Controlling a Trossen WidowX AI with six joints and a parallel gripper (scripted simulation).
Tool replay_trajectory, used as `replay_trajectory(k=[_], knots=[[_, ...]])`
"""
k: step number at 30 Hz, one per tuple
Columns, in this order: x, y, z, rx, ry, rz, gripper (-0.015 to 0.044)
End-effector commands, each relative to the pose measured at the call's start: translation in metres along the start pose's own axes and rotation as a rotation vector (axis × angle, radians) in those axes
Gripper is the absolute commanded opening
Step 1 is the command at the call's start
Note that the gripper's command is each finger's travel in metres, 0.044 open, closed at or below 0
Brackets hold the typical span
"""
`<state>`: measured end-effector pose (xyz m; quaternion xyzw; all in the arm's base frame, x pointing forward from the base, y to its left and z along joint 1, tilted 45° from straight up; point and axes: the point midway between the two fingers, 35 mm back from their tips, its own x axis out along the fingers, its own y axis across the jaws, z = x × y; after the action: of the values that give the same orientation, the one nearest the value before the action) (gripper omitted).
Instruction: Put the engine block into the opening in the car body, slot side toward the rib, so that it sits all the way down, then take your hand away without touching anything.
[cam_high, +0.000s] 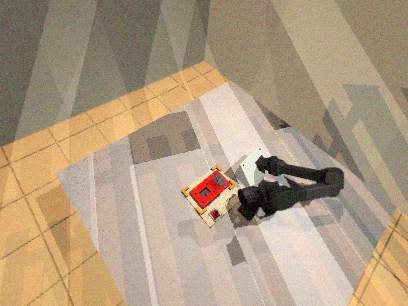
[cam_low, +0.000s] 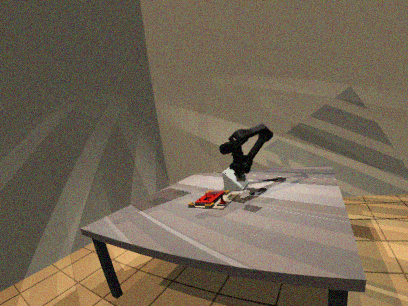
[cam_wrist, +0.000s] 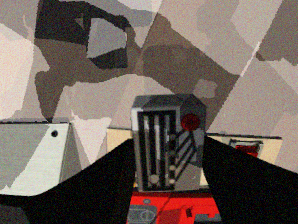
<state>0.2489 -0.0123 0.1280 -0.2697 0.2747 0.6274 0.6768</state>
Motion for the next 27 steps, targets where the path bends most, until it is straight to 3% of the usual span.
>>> replay_trajectory(k=[1,8,27], knots=[[-0.015,0.001,0.000,-0.005,0.002,-0.005,0.0000],[-0.022,0.002,0.000,0.009,-0.001,-0.005,0.0000],[-0.012,-0.030,-0.046,0.426,0.003,-0.010,0.0000]])
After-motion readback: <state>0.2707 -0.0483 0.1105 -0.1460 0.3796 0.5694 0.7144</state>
